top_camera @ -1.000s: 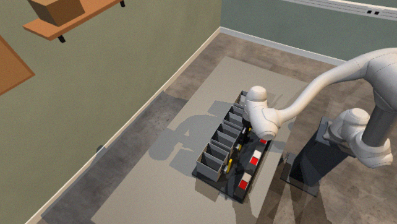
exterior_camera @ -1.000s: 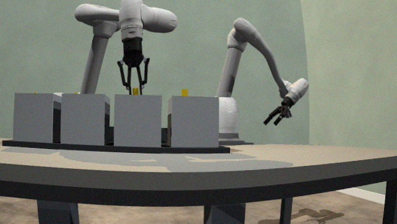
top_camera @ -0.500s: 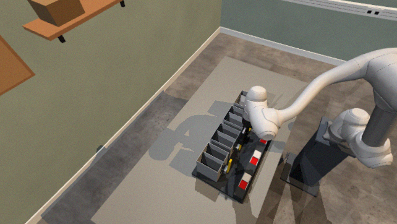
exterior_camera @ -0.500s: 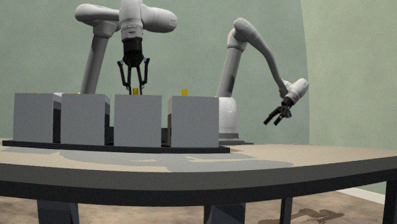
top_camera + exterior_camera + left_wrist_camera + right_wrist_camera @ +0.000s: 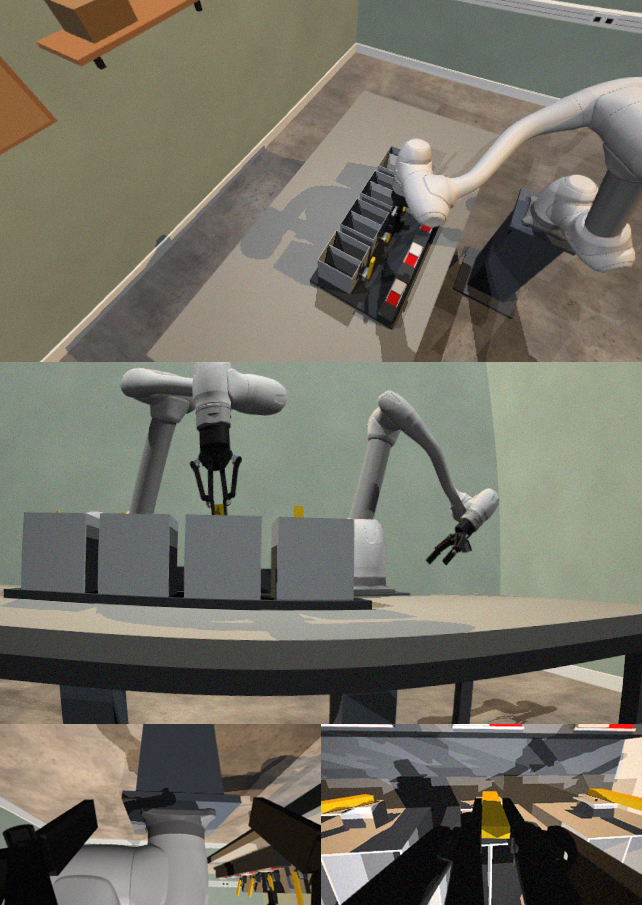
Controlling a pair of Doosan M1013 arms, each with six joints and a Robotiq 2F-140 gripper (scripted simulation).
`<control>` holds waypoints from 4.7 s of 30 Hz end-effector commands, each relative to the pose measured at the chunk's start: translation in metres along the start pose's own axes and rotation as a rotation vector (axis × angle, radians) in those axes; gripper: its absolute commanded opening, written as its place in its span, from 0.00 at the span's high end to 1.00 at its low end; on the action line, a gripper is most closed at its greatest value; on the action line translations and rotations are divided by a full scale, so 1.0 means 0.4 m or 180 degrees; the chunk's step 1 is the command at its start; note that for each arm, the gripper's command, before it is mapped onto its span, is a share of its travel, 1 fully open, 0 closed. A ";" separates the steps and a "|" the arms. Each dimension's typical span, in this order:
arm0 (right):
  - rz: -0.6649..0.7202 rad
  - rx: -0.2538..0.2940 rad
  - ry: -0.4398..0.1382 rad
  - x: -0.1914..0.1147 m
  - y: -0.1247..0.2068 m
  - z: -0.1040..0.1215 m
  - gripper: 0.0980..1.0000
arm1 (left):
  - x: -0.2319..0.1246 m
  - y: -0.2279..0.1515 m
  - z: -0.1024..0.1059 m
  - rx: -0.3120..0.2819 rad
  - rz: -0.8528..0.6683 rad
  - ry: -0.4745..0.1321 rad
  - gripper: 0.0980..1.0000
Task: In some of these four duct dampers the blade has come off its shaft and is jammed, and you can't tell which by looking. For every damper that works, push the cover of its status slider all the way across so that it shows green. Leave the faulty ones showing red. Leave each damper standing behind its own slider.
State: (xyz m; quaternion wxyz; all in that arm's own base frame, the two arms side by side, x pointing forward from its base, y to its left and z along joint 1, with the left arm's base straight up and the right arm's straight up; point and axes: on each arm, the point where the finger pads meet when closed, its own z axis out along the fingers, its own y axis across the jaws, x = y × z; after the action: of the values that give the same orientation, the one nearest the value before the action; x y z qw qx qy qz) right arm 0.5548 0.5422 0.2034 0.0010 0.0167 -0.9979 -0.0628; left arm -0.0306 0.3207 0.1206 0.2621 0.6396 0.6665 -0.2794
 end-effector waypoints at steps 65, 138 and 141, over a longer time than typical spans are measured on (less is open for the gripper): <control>0.0000 -0.0476 -0.0003 -0.001 -0.038 0.001 0.89 | 0.000 0.000 -0.001 0.0001 0.0000 0.0003 0.00; -0.0001 -0.1700 -0.0003 -0.001 -0.134 0.035 0.89 | 0.000 0.000 -0.001 0.0001 0.0000 0.0003 0.00; -0.0001 -0.1707 -0.0003 -0.001 -0.134 0.035 0.89 | 0.000 0.000 -0.001 0.0001 0.0000 0.0003 0.00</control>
State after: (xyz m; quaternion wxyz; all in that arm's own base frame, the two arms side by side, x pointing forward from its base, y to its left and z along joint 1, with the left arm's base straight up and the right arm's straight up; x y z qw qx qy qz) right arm 0.5566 0.4907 0.1822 0.0054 0.0158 -0.9459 -0.3239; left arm -0.0306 0.3207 0.1206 0.2621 0.6396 0.6665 -0.2794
